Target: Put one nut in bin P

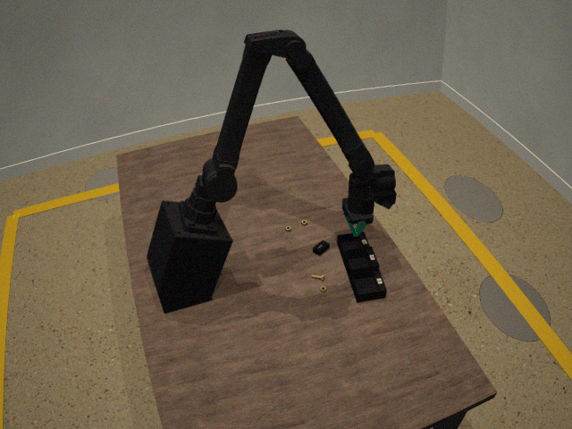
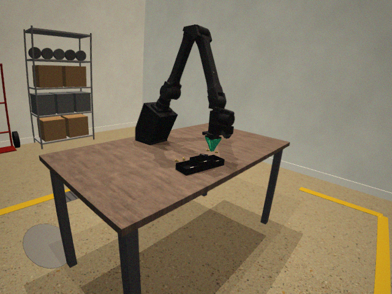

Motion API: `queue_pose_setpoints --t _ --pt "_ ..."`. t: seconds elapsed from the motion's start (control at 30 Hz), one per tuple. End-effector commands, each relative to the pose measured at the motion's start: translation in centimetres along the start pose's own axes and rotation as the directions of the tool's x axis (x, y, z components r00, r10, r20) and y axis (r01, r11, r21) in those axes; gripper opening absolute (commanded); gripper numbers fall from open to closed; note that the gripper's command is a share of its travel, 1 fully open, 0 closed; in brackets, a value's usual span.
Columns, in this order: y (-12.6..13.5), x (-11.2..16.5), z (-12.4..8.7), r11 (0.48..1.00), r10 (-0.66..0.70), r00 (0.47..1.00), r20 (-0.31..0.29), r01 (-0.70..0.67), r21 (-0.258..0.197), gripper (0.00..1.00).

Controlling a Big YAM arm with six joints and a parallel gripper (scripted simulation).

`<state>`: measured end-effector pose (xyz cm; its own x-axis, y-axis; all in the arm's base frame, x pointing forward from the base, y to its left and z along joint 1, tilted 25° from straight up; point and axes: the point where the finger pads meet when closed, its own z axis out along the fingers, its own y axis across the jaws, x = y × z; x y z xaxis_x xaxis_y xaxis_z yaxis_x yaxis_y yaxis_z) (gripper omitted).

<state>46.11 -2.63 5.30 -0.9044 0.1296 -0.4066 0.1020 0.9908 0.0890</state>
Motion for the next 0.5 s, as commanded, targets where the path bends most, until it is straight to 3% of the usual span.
queue_pose_setpoints --t 0.0,0.13,0.47 --pt "2.2 -2.3 -0.9 1.000 0.027 0.999 0.033 -0.027 -0.009 0.09" --pt "1.1 -2.5 -0.9 0.999 0.049 0.998 0.032 -0.049 0.001 0.09" --pt "1.7 -2.6 -0.8 0.999 0.037 0.999 0.029 -0.037 -0.007 0.09"
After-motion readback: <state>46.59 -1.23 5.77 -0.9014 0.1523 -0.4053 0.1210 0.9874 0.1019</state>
